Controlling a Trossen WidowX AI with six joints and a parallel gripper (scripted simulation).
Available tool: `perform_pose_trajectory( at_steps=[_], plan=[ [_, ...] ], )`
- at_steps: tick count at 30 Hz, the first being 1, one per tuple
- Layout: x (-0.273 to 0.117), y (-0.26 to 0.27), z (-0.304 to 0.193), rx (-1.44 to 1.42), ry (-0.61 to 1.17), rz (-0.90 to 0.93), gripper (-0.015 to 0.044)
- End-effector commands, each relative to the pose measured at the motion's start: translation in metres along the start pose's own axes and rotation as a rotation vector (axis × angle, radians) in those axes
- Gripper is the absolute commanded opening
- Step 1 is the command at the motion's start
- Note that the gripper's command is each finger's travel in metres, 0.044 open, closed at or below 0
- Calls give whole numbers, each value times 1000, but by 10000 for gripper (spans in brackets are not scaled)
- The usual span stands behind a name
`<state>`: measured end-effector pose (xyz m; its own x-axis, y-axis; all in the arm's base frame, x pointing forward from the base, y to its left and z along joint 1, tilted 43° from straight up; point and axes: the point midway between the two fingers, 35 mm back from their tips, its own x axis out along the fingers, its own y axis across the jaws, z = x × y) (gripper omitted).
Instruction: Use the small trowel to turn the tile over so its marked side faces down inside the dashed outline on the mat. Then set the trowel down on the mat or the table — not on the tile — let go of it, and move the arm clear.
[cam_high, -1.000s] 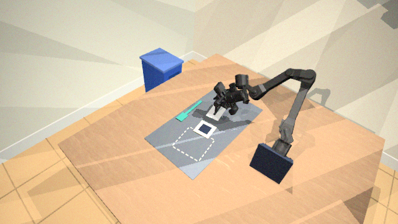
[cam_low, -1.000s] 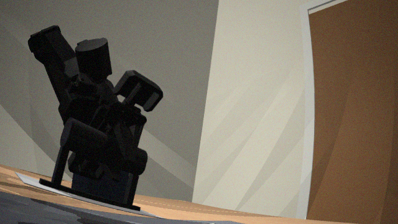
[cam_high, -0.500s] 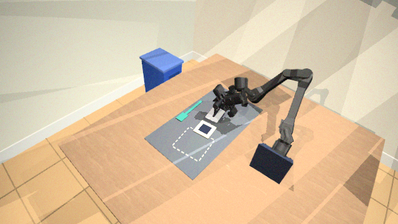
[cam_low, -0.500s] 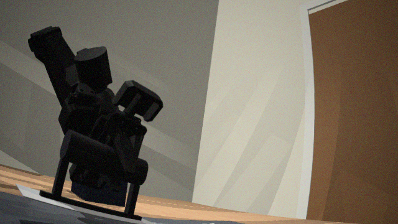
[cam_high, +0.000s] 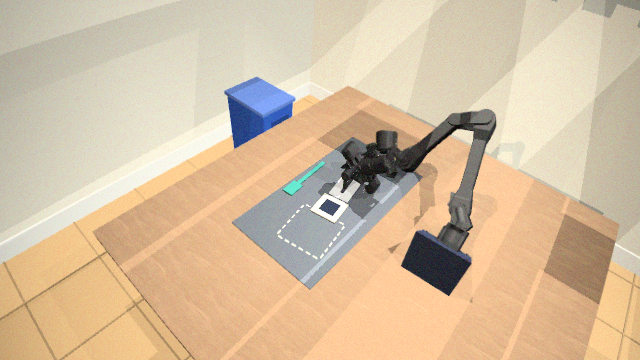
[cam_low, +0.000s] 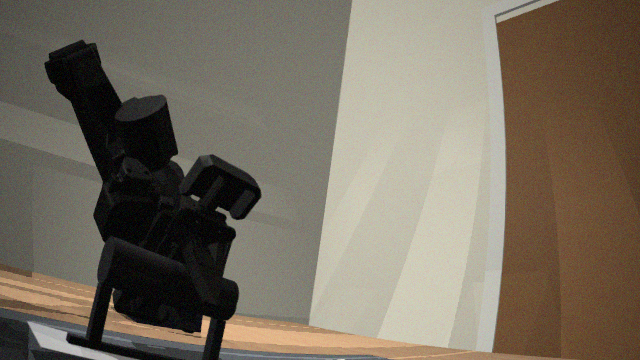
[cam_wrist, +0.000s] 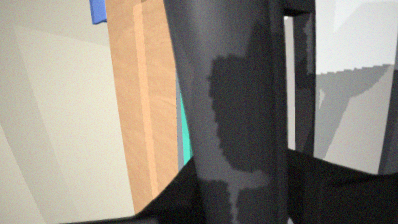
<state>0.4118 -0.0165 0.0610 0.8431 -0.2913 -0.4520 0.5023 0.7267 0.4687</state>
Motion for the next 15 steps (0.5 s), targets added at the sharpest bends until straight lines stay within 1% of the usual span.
perform_pose_trajectory(
  at_steps=[1,15],
  plan=[
    [1,0,-2,-5,2,8,0],
    [0,2,-25,-5,4,7,0]
  ],
)
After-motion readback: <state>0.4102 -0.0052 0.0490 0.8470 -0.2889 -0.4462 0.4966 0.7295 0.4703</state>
